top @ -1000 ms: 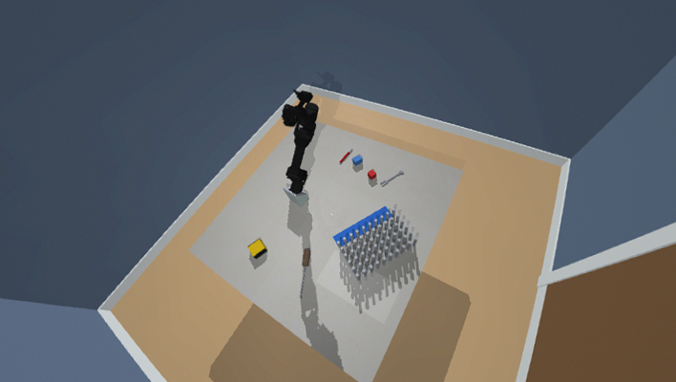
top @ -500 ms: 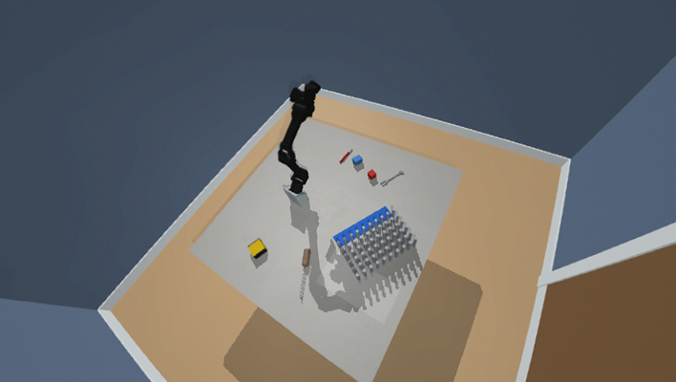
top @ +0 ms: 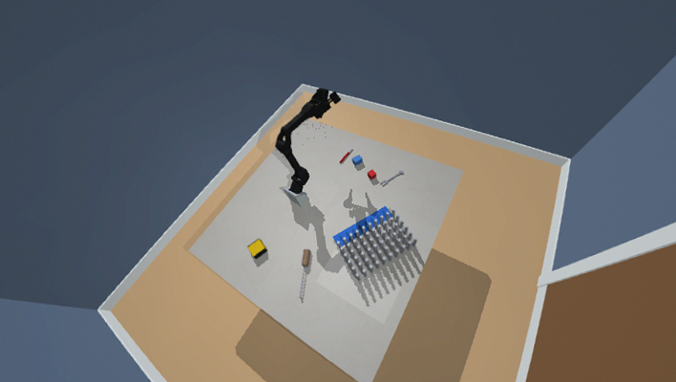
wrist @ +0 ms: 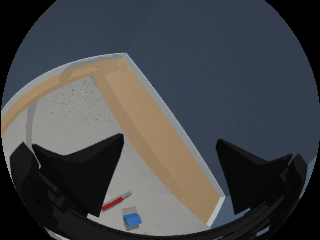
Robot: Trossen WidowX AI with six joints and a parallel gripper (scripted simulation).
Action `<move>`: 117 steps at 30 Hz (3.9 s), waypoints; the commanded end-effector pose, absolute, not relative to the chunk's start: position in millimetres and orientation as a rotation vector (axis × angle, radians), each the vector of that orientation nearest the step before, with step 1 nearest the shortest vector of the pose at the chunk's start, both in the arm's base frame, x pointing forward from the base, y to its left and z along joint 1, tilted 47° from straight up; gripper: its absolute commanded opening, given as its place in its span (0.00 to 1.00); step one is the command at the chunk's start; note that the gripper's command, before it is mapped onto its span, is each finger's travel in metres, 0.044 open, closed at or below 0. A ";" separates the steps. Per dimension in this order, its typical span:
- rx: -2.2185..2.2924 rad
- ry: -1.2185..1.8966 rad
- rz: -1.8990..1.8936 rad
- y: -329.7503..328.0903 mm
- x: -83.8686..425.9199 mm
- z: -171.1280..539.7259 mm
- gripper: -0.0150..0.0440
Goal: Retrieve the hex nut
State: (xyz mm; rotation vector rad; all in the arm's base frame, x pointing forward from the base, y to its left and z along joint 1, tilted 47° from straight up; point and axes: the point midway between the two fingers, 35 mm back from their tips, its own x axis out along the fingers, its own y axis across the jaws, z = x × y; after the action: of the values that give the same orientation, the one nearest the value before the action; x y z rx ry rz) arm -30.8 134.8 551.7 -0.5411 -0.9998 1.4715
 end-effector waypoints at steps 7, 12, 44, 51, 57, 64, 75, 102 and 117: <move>-0.506 -0.574 1.281 222.0 97.5 502.0 1.00; -0.444 -0.384 1.155 233.8 172.5 464.7 1.00; 0.233 0.327 0.103 -59.7 394.4 131.1 1.00; 0.402 0.368 -0.116 -121.4 358.9 77.2 1.00; 0.402 0.368 -0.116 -121.4 358.9 77.2 1.00; 0.402 0.368 -0.116 -121.4 358.9 77.2 1.00; 0.402 0.368 -0.116 -121.4 358.9 77.2 1.00; -0.547 0.812 0.149 -226.6 340.4 -25.2 1.00; -0.999 0.916 0.568 -272.5 299.9 -84.7 1.00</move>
State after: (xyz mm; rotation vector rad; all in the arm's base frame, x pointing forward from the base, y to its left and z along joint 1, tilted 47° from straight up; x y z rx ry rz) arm 332.3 -236.5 -37.4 -0.6535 0.8513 0.2249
